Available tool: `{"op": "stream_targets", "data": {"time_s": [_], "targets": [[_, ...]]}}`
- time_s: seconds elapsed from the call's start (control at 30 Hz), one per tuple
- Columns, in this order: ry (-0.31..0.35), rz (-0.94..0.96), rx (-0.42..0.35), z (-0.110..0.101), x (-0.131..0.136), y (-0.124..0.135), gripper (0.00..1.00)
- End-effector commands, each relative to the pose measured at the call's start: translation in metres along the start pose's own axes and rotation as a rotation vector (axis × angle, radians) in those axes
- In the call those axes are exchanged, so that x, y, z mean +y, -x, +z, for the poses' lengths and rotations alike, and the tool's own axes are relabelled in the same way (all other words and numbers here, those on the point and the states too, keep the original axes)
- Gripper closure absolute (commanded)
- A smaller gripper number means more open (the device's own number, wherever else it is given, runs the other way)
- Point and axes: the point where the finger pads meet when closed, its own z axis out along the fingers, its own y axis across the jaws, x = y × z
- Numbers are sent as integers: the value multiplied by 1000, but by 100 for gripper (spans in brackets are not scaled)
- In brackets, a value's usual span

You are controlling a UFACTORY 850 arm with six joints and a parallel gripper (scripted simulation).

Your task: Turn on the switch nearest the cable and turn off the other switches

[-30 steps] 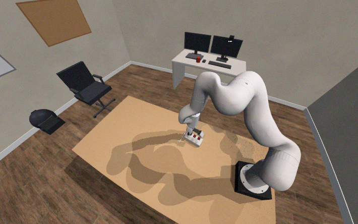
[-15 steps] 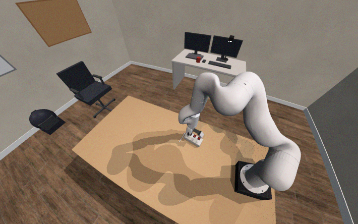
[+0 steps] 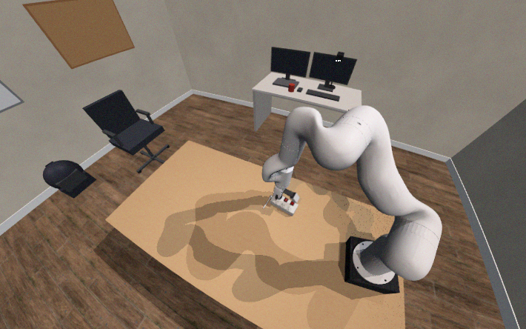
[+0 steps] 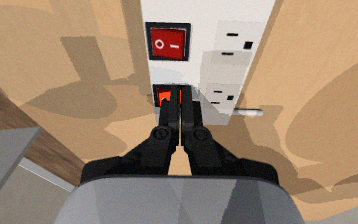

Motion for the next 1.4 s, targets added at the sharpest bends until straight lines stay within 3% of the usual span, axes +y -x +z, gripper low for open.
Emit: {"op": "stream_targets", "data": {"time_s": [0.0,0.4,1.0,1.37], "targets": [[-1,0,-1,0,0,0,100],[-1,0,-1,-1,0,0,100],[-1,0,-1,-37,0,0,100],[-1,0,-1,-39,0,0,100]]}}
